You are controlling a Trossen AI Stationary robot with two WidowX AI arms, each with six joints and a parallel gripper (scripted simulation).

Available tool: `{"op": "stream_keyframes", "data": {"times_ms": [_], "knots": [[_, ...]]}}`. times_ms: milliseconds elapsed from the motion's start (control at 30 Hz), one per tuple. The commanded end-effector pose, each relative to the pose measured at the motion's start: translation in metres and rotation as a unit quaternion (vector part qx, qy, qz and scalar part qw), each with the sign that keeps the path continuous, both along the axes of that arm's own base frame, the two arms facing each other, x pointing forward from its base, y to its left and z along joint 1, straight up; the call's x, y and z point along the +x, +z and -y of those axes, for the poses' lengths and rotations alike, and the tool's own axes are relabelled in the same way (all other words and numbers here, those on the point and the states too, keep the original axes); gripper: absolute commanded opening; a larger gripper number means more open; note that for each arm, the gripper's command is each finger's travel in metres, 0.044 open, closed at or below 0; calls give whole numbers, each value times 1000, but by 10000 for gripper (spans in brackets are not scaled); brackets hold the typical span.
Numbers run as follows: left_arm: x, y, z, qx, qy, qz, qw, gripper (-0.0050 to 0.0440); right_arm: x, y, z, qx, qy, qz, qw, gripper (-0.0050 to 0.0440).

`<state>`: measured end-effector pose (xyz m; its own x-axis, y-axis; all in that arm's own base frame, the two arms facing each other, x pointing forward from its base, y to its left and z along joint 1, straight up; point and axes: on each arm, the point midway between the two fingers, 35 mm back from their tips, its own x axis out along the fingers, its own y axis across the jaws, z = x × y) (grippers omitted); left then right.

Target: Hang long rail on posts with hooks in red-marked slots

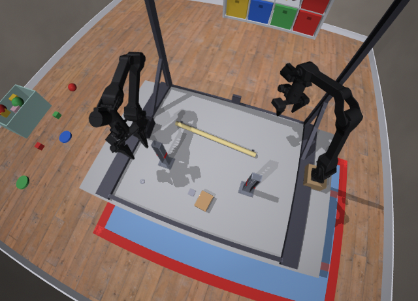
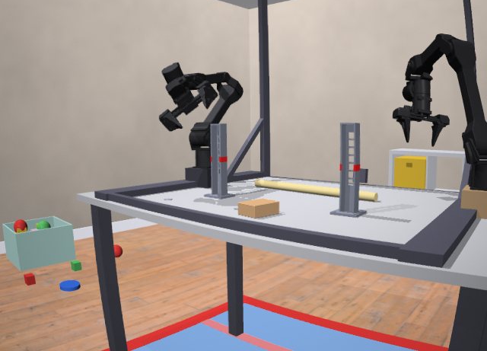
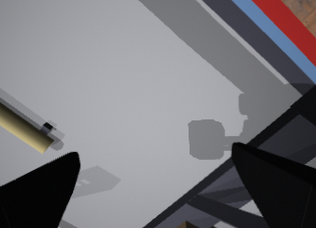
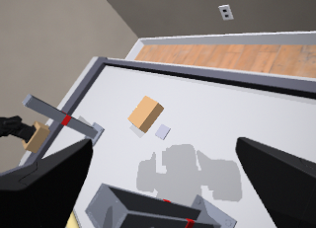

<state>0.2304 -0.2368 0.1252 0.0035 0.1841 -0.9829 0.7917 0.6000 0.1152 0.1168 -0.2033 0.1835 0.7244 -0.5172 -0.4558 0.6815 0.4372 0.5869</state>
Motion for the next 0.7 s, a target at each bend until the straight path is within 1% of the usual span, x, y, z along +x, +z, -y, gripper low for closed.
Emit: {"op": "stream_keyframes", "data": {"times_ms": [0, 600, 667], "knots": [[1, 7, 1, -9, 0, 8, 1000, 440, 0, 5, 1, -7, 0, 1, 1000, 440], [1, 7, 1, -9, 0, 8, 1000, 440, 0, 5, 1, -7, 0, 1, 1000, 440], [3, 4, -3, 1, -4, 4, 1000, 440, 1, 2, 3, -4, 0, -3, 1000, 440]]}}
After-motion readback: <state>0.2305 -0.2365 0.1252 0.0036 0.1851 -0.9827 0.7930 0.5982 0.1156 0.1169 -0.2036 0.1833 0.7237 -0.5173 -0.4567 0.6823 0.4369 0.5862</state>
